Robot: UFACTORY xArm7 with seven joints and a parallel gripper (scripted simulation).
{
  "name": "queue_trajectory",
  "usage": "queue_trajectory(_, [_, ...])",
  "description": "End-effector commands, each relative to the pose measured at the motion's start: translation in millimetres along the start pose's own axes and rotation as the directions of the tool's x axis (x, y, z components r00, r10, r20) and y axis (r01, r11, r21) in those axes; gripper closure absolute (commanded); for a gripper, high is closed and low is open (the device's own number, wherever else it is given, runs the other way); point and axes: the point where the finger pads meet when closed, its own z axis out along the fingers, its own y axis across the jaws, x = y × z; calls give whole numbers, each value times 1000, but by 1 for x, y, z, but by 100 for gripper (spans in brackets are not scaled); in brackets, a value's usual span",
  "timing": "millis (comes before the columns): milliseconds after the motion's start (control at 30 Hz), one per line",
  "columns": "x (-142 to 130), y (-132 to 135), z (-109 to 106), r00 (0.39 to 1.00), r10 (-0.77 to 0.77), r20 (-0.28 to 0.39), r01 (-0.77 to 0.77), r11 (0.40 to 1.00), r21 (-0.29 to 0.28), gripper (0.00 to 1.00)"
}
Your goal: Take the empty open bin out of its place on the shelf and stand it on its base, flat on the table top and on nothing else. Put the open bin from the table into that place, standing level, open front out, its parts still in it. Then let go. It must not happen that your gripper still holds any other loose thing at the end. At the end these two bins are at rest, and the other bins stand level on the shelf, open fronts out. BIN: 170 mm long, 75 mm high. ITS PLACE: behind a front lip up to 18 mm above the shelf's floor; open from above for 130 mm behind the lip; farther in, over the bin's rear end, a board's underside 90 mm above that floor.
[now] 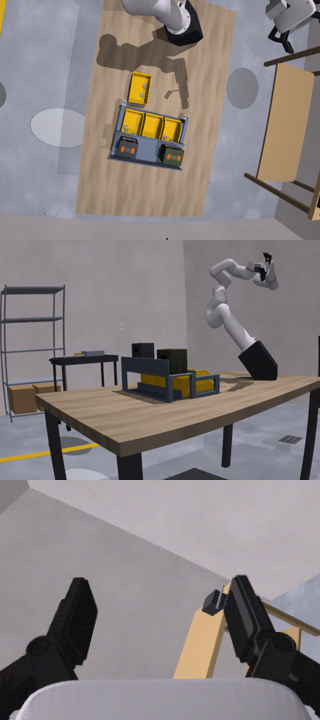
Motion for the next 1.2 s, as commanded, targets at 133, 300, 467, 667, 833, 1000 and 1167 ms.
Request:
queue_trajectory(133, [2, 4, 4, 1000, 10, -5, -10, 1000, -19, 0])
queue_trajectory(300, [12, 32, 20, 999, 41, -32, -44, 993, -110, 0])
queue_trajectory(467, [12, 32, 20, 999, 41, -32, -44, 993, -110, 0])
queue_trajectory(667, [23, 61, 33, 995, 71, -65, -83, 977, -198, 0])
queue_trajectory(833, [23, 61, 33, 995, 71, -65, -83, 977, -198, 0])
queue_trajectory(1000, [33, 90, 43, 990, 100, -103, -125, 951, -281, 0])
queue_trajectory(1167, [38, 104, 48, 986, 114, -123, -148, 936, -321, 0])
